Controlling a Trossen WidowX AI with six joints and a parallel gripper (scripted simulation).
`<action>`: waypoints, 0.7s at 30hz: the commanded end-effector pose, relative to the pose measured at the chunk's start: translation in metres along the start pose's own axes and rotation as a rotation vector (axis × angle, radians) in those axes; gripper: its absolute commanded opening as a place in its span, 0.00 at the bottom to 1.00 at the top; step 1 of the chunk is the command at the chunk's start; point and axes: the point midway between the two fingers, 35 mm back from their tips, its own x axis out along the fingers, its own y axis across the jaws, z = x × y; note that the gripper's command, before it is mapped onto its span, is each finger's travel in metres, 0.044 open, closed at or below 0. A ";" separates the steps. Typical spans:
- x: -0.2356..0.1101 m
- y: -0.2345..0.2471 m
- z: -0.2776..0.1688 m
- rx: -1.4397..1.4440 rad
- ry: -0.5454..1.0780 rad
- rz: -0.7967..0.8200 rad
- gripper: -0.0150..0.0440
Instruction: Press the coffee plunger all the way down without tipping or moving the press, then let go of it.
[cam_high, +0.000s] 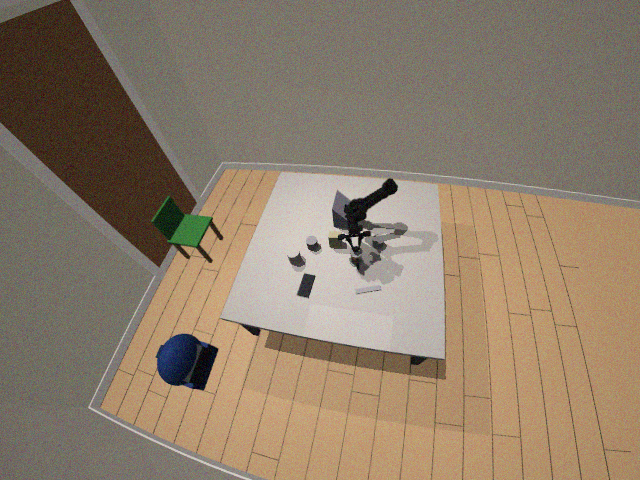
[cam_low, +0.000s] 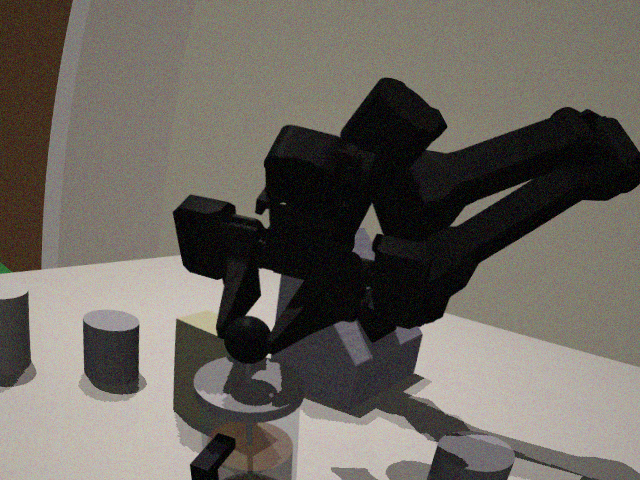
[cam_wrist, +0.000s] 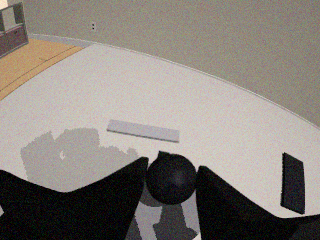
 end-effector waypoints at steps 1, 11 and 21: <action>0.002 0.000 -0.004 0.018 0.019 0.010 0.46; 0.003 -0.001 -0.004 0.018 0.019 0.010 0.46; 0.001 -0.001 0.000 0.005 0.005 0.003 0.46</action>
